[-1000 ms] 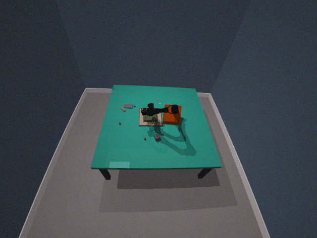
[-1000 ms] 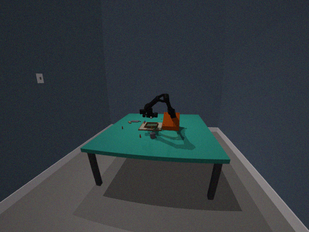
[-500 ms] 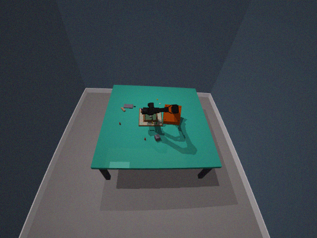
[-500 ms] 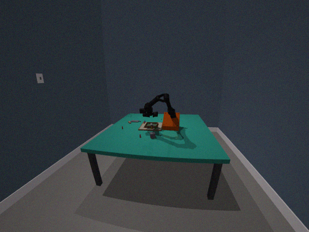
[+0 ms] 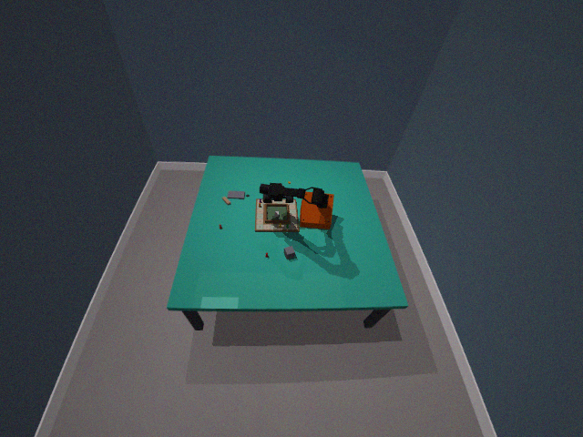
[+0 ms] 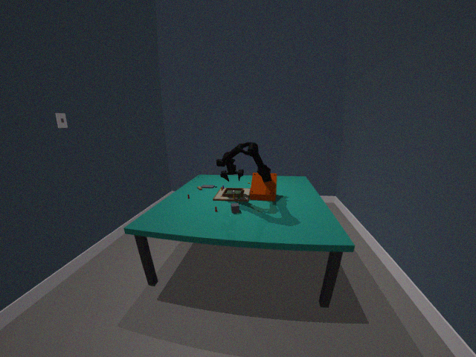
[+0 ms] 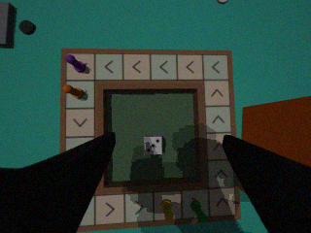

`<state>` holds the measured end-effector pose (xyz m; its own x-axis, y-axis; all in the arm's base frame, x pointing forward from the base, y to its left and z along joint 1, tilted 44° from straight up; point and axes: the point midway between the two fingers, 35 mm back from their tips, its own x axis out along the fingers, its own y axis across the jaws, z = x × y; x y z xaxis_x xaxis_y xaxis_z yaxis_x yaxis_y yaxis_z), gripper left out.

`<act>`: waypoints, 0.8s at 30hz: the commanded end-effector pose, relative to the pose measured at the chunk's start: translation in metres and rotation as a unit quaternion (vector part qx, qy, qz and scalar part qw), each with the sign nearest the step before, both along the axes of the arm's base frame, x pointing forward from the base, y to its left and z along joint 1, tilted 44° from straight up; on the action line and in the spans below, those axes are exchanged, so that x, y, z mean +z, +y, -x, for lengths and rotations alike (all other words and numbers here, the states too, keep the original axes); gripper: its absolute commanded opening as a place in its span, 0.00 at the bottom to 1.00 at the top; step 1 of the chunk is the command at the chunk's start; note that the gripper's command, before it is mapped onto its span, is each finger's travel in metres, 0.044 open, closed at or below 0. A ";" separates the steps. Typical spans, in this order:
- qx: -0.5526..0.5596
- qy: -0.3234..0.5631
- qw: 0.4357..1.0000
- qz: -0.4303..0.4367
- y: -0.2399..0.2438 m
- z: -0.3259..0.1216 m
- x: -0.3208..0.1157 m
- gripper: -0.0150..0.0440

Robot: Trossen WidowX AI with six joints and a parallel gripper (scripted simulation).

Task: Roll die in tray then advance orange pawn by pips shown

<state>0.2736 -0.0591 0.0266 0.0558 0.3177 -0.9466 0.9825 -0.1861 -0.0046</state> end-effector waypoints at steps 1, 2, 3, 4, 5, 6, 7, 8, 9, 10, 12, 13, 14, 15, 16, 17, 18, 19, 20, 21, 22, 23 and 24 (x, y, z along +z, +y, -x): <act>-0.013 -0.079 0.978 -0.190 0.000 -0.006 -0.014 1.00; -0.014 -0.084 0.977 -0.197 0.000 -0.007 -0.014 1.00; -0.014 -0.084 0.977 -0.197 0.000 -0.007 -0.014 1.00; -0.014 -0.084 0.977 -0.197 0.000 -0.007 -0.014 1.00; -0.014 -0.084 0.977 -0.197 0.000 -0.007 -0.014 1.00; -0.014 -0.084 0.977 -0.197 0.000 -0.007 -0.014 1.00; -0.014 -0.084 0.977 -0.197 0.000 -0.007 -0.014 1.00; -0.014 -0.060 0.985 -0.162 -0.001 -0.004 -0.013 1.00; -0.014 -0.060 0.985 -0.162 -0.001 -0.004 -0.013 1.00; -0.007 -0.064 0.985 -0.162 -0.002 -0.005 -0.014 0.96; 0.047 -0.092 0.982 -0.155 -0.007 -0.016 -0.016 0.87; 0.089 -0.115 0.978 -0.149 -0.011 -0.024 -0.018 0.82; 0.130 -0.137 0.971 -0.143 -0.016 -0.032 -0.021 0.78; 0.172 -0.159 0.962 -0.137 -0.020 -0.040 -0.024 0.73; 0.213 -0.181 0.951 -0.130 -0.024 -0.047 -0.027 0.69; 0.253 -0.202 0.938 -0.123 -0.028 -0.055 -0.030 0.64; 0.293 -0.224 0.922 -0.116 -0.031 -0.062 -0.034 0.60; 0.331 -0.246 0.904 -0.109 -0.035 -0.070 -0.037 0.59; 0.368 -0.268 0.884 -0.102 -0.038 -0.077 -0.040 0.59; 0.404 -0.291 0.862 -0.095 -0.041 -0.084 -0.044 0.59; 0.438 -0.313 0.838 -0.087 -0.043 -0.091 -0.048 0.59; 0.472 -0.334 0.812 -0.079 -0.046 -0.098 -0.051 0.59; 0.504 -0.355 0.784 -0.070 -0.049 -0.105 -0.056 0.59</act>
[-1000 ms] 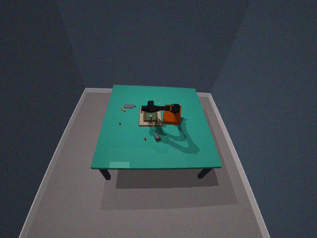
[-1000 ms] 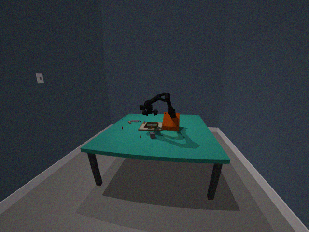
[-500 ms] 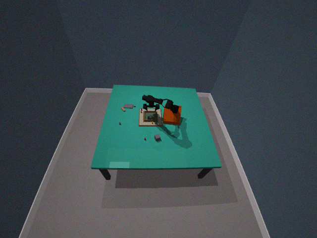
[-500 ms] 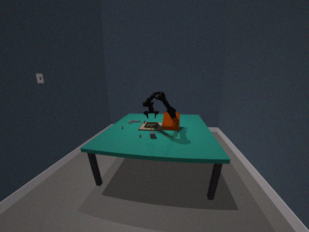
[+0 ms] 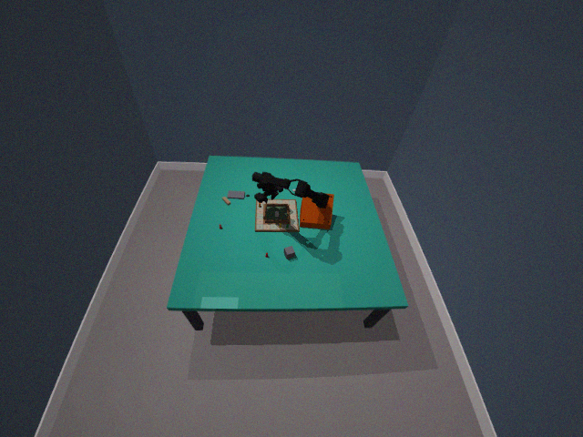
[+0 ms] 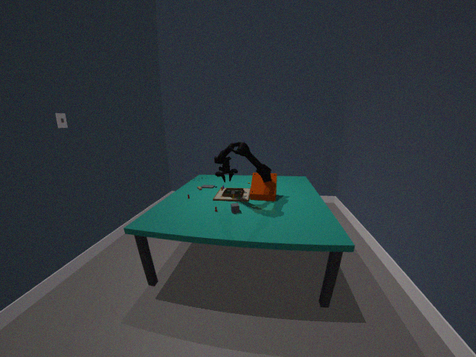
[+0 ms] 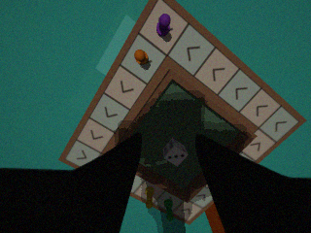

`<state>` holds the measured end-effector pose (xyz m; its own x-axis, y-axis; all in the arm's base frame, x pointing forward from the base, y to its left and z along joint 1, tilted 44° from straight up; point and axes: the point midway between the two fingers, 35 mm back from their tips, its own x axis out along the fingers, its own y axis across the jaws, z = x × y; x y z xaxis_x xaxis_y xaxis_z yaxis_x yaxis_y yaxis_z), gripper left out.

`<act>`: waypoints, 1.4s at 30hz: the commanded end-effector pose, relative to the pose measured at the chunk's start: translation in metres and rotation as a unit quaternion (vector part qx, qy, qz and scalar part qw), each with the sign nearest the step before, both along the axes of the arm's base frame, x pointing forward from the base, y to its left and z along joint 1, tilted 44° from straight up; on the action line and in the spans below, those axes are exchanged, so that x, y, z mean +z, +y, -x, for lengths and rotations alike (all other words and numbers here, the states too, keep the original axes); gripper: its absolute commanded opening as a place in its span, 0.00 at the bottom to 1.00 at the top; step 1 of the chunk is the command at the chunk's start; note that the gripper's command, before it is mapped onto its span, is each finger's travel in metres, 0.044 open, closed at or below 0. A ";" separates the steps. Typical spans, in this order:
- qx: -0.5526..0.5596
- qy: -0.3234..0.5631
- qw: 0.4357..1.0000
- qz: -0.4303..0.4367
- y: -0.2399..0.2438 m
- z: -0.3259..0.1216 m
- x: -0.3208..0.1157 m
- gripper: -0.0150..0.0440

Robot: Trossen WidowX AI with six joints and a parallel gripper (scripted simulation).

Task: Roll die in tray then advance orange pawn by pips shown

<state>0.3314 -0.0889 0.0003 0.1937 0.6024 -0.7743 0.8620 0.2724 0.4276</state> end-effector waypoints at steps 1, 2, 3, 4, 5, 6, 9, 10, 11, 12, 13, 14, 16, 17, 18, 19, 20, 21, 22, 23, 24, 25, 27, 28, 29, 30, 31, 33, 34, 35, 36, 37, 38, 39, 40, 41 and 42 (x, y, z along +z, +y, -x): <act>0.273 -0.236 0.931 0.049 -0.021 -0.054 -0.034 0.59; 0.298 -0.260 0.917 0.055 -0.023 -0.059 -0.037 0.59; 0.313 -0.274 0.907 0.058 -0.024 -0.062 -0.039 0.59; 0.318 -0.279 0.904 0.060 -0.024 -0.063 -0.040 0.59; 0.318 -0.279 0.904 0.060 -0.024 -0.063 -0.040 0.59; 0.318 -0.279 0.904 0.060 -0.025 -0.061 -0.040 0.59; 0.318 -0.279 0.904 0.060 -0.025 -0.060 -0.041 0.59; 0.318 -0.279 0.904 0.060 -0.025 -0.060 -0.041 0.59; 0.318 -0.279 0.904 0.060 -0.025 -0.060 -0.041 0.59; 0.318 -0.279 0.904 0.060 -0.025 -0.060 -0.041 0.59; 0.318 -0.279 0.904 0.060 -0.025 -0.060 -0.041 0.59; 0.318 -0.279 0.904 0.060 -0.025 -0.060 -0.041 0.59; 0.318 -0.279 0.904 0.060 -0.025 -0.060 -0.041 0.59; 0.318 -0.279 0.904 0.060 -0.026 -0.061 -0.041 0.59; 0.318 -0.279 0.904 0.060 -0.026 -0.061 -0.041 0.59; 0.318 -0.279 0.904 0.060 -0.026 -0.061 -0.041 0.59; 0.318 -0.279 0.904 0.060 -0.026 -0.061 -0.041 0.59; 0.318 -0.279 0.904 0.060 -0.026 -0.061 -0.041 0.59; 0.318 -0.279 0.904 0.060 -0.026 -0.061 -0.041 0.59; 0.318 -0.279 0.904 0.060 -0.026 -0.061 -0.042 0.59; 0.318 -0.279 0.904 0.060 -0.025 -0.062 -0.043 0.59; 0.318 -0.279 0.904 0.059 -0.021 -0.063 -0.047 0.59; 0.318 -0.279 0.904 0.059 -0.016 -0.065 -0.052 0.59; 0.318 -0.279 0.904 0.059 -0.016 -0.065 -0.052 0.59; 0.318 -0.279 0.904 0.059 -0.016 -0.065 -0.052 0.59; 0.318 -0.279 0.904 0.059 -0.016 -0.065 -0.052 0.59; 0.318 -0.279 0.904 0.059 -0.016 -0.065 -0.052 0.59; 0.318 -0.279 0.904 0.059 -0.015 -0.065 -0.053 0.59; 0.318 -0.279 0.904 0.059 -0.014 -0.065 -0.054 0.59; 0.318 -0.279 0.904 0.059 -0.013 -0.066 -0.055 0.59; 0.318 -0.279 0.904 0.059 -0.012 -0.066 -0.057 0.59; 0.318 -0.279 0.904 0.059 -0.011 -0.066 -0.058 0.59; 0.318 -0.279 0.904 0.059 -0.010 -0.067 -0.059 0.59; 0.318 -0.279 0.904 0.059 -0.009 -0.067 -0.060 0.59; 0.318 -0.279 0.904 0.059 -0.008 -0.068 -0.062 0.59; 0.318 -0.279 0.904 0.059 -0.007 -0.068 -0.063 0.59; 0.318 -0.279 0.904 0.059 -0.006 -0.069 -0.064 0.59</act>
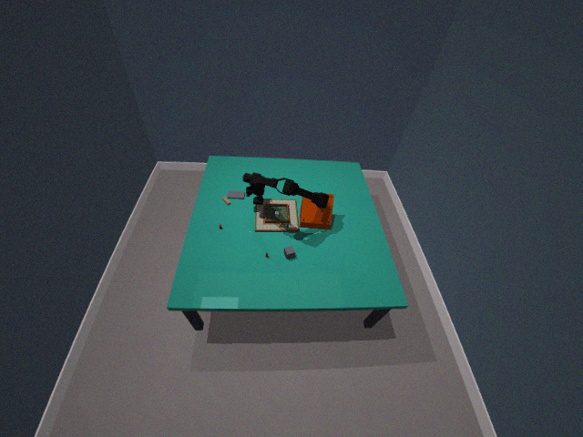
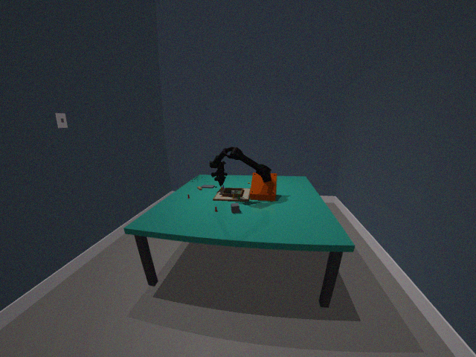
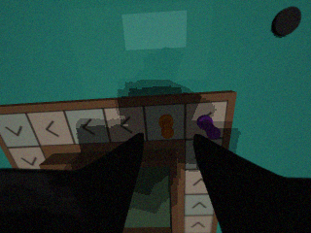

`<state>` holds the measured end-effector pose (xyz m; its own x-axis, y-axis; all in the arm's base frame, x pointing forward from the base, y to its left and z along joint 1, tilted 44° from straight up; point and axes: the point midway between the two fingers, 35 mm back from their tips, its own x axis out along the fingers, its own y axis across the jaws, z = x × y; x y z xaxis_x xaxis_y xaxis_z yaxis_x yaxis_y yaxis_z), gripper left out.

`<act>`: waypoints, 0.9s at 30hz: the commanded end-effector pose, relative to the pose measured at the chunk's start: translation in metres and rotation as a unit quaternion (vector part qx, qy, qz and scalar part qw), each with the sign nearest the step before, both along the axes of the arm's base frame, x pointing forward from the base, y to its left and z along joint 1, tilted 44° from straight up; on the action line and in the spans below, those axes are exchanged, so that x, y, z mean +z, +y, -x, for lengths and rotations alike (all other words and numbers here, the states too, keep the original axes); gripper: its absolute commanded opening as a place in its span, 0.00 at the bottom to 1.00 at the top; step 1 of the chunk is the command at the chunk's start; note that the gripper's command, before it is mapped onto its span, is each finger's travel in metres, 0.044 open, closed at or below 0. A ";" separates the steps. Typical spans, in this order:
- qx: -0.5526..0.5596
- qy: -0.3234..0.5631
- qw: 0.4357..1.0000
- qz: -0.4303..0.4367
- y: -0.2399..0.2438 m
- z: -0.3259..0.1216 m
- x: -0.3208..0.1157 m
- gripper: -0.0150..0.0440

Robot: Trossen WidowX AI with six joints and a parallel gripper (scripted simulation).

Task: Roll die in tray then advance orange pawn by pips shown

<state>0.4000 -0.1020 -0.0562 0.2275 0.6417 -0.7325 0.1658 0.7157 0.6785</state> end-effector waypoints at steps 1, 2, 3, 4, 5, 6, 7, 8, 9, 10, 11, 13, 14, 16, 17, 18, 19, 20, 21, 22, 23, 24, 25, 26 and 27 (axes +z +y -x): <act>0.000 0.006 1.000 -0.005 0.008 0.000 -0.009 0.59; 0.000 0.006 1.000 -0.005 0.009 -0.001 -0.010 0.59; 0.000 0.006 1.000 -0.005 0.010 -0.001 -0.011 0.59; 0.000 0.006 1.000 -0.005 0.011 -0.001 -0.012 0.59; 0.000 0.006 1.000 -0.005 0.012 -0.002 -0.014 0.59; 0.000 0.006 1.000 -0.005 0.014 -0.002 -0.015 0.59; 0.000 0.006 1.000 -0.005 0.015 -0.003 -0.016 0.59; 0.000 0.006 1.000 -0.005 0.016 -0.003 -0.017 0.59; 0.000 0.006 1.000 -0.005 0.017 -0.003 -0.018 0.59; 0.000 0.006 1.000 -0.005 0.018 -0.004 -0.019 0.59; 0.000 0.006 1.000 -0.005 0.019 -0.004 -0.021 0.59; 0.000 0.006 1.000 -0.006 0.021 -0.004 -0.023 0.59; 0.000 0.006 1.000 -0.006 0.022 -0.005 -0.024 0.59; 0.000 0.006 1.000 -0.006 0.024 -0.005 -0.026 0.59; 0.000 0.006 1.000 -0.006 0.024 -0.005 -0.026 0.59; 0.000 0.006 1.000 -0.006 0.024 -0.005 -0.026 0.59; 0.000 0.006 1.000 -0.006 0.024 -0.005 -0.026 0.55; 0.000 0.006 1.000 -0.006 0.024 -0.005 -0.026 0.50; 0.000 0.006 1.000 -0.006 0.024 -0.005 -0.026 0.46; 0.000 0.006 1.000 -0.006 0.024 -0.005 -0.026 0.42; 0.000 0.006 1.000 -0.006 0.024 -0.005 -0.026 0.37; 0.000 0.006 1.000 -0.006 0.024 -0.005 -0.026 0.33; 0.000 0.006 1.000 -0.006 0.024 -0.005 -0.026 0.31; 0.000 0.006 1.000 -0.006 0.024 -0.005 -0.026 0.30; 0.000 0.006 1.000 -0.006 0.024 -0.005 -0.026 0.29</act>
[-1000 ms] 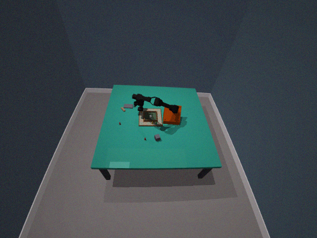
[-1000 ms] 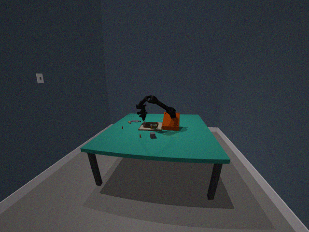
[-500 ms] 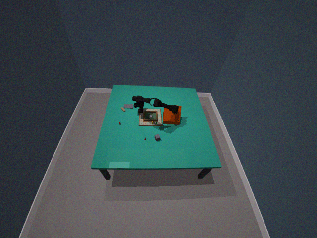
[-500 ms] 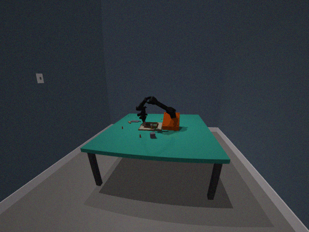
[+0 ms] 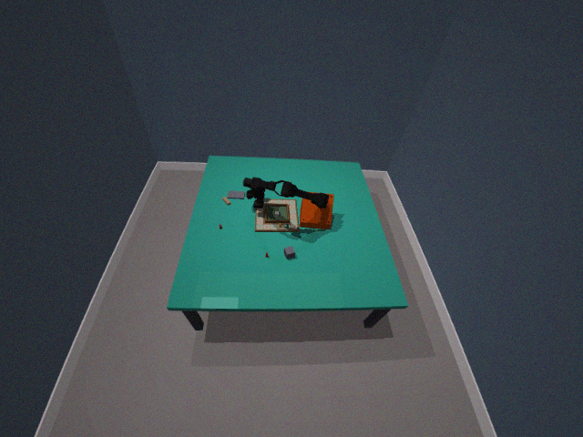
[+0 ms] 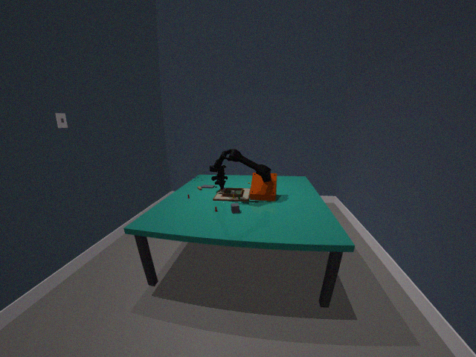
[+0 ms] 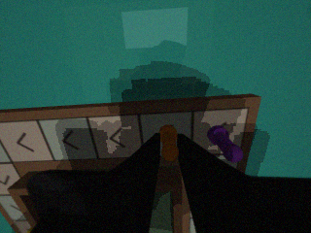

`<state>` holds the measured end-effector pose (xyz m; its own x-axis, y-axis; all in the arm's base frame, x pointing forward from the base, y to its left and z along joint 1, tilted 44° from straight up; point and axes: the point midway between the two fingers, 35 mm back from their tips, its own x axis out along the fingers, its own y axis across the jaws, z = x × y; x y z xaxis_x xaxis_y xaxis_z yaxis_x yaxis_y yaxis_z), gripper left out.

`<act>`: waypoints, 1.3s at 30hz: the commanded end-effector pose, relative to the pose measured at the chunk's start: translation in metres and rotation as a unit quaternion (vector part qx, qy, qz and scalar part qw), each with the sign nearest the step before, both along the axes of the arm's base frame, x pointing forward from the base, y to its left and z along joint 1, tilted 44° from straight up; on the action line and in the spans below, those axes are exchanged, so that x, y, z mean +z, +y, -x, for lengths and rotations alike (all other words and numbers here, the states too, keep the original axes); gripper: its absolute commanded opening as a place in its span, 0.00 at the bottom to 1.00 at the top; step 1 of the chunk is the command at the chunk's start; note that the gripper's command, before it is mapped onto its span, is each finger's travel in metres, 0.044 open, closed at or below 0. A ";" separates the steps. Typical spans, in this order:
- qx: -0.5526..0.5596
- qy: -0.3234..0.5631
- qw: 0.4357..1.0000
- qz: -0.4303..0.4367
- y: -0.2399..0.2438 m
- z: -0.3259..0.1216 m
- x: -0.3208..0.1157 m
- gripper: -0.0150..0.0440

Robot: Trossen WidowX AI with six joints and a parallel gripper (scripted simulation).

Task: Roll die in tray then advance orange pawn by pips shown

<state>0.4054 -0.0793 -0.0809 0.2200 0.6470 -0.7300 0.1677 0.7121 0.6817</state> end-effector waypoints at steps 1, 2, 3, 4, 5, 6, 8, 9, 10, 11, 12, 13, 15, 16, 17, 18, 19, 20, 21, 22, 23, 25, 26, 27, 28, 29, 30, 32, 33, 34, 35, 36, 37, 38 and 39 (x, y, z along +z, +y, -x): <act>-0.002 0.003 1.000 -0.003 0.001 0.000 -0.001 0.28; -0.002 0.003 1.000 -0.003 0.001 0.000 -0.001 0.27; -0.002 0.003 1.000 -0.003 0.001 0.000 -0.001 0.26; -0.002 0.003 1.000 -0.003 0.001 0.000 -0.001 0.25; -0.002 0.003 1.000 -0.003 0.001 0.000 -0.001 0.25; -0.002 0.003 1.000 -0.003 0.000 0.000 0.000 0.25; -0.002 0.003 1.000 -0.002 -0.007 0.000 0.006 0.25; -0.003 0.003 1.000 -0.001 -0.012 0.001 0.011 0.25; -0.003 0.003 1.000 -0.001 -0.018 0.001 0.016 0.25; -0.003 0.003 1.000 0.000 -0.023 0.002 0.021 0.25; -0.003 0.003 1.000 0.000 -0.028 0.003 0.027 0.25; -0.004 0.004 1.000 0.001 -0.034 0.004 0.032 0.25; -0.004 0.004 1.000 0.001 -0.044 0.007 0.043 0.25; -0.003 0.004 1.000 0.001 -0.049 0.008 0.048 0.25; -0.003 0.004 1.000 0.001 -0.054 0.010 0.054 0.25; -0.003 0.004 1.000 0.001 -0.059 0.012 0.060 0.25; -0.003 0.004 1.000 0.001 -0.063 0.014 0.065 0.25; -0.003 0.004 1.000 0.001 -0.068 0.016 0.071 0.25; -0.002 0.004 1.000 0.001 -0.073 0.018 0.077 0.25; -0.002 0.004 1.000 0.001 -0.077 0.020 0.083 0.25; -0.002 0.004 1.000 0.001 -0.081 0.022 0.088 0.25; -0.002 0.004 1.000 0.000 -0.083 0.024 0.091 0.25; -0.002 0.004 1.000 0.000 -0.083 0.024 0.091 0.25; -0.002 0.004 1.000 0.000 -0.083 0.024 0.091 0.25; -0.002 0.004 1.000 0.000 -0.083 0.024 0.091 0.25; -0.002 0.004 1.000 0.001 -0.082 0.024 0.092 0.25; -0.002 0.004 1.000 0.001 -0.079 0.022 0.092 0.25; -0.002 0.004 1.000 0.003 -0.067 0.018 0.095 0.25; -0.002 0.005 1.000 0.003 -0.061 0.016 0.097 0.25; -0.003 0.005 1.000 0.004 -0.054 0.013 0.099 0.25; -0.003 0.005 1.000 0.004 -0.047 0.011 0.100 0.25; -0.003 0.005 1.000 0.005 -0.040 0.010 0.102 0.25; -0.003 0.005 1.000 0.005 -0.033 0.008 0.104 0.25; -0.003 0.005 1.000 0.005 -0.026 0.006 0.105 0.25; -0.003 0.005 1.000 0.005 -0.019 0.005 0.107 0.25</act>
